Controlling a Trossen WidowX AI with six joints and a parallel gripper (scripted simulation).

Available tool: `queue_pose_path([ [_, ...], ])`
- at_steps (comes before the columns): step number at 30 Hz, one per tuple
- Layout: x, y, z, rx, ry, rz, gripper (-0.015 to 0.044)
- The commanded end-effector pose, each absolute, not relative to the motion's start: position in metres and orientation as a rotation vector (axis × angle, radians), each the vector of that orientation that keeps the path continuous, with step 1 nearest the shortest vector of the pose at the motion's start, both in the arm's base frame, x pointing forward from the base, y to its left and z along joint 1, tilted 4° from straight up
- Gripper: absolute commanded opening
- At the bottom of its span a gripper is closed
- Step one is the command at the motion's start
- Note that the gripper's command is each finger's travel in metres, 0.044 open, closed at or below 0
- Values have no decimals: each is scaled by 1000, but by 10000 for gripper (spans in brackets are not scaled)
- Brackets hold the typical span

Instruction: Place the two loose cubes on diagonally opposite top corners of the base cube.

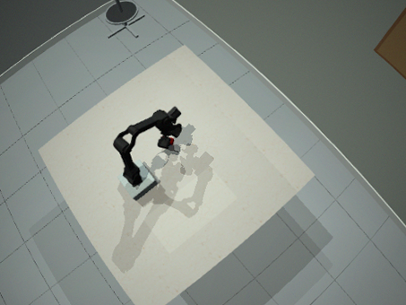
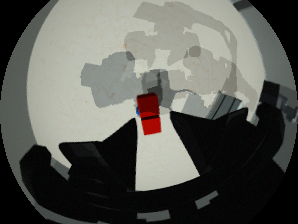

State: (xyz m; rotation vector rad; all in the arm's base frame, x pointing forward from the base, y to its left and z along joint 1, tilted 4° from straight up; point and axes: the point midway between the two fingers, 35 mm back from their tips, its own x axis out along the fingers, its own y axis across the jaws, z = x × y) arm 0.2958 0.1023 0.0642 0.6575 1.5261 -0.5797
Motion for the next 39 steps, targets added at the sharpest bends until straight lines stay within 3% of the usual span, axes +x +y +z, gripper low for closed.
queue_pose_path([
  [1, 297, 102, 72, 657, 1521, -572, 205],
  [7, 297, 102, 74, 657, 1521, -572, 205],
  [15, 297, 101, 82, 659, 1523, -577, 400],
  [21, 293, 110, 82, 660, 1525, -581, 400],
  [30, 226, 218, 94, 667, 1535, -575, 400],
  [39, 220, 225, 94, 667, 1536, -575, 400],
])
